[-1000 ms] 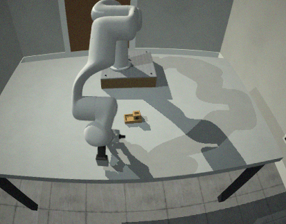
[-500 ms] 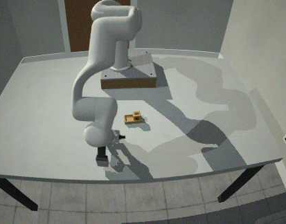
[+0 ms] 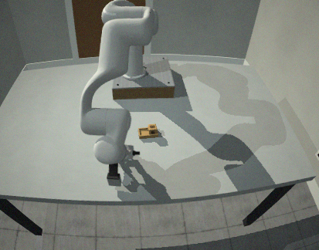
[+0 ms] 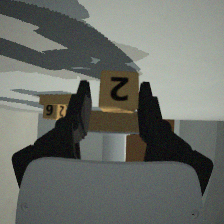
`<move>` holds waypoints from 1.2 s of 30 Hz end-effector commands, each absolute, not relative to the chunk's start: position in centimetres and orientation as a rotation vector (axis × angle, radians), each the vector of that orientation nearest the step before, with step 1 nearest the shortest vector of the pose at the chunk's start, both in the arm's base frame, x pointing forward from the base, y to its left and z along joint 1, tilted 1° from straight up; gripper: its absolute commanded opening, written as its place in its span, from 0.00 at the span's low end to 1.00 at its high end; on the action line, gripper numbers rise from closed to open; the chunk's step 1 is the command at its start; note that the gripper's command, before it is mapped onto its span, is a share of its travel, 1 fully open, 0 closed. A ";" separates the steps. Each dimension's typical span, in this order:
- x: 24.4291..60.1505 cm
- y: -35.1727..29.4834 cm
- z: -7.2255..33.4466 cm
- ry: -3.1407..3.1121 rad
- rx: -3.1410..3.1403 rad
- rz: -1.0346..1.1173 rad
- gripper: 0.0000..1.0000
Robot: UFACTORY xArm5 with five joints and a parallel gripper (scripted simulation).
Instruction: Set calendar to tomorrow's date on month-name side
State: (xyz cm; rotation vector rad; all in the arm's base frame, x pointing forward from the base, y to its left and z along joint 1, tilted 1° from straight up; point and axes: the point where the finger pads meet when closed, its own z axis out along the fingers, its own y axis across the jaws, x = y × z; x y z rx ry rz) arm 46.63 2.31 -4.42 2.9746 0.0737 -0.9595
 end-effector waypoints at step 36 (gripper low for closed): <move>46.8 2.3 -4.3 0.074 2.977 -0.954 0.29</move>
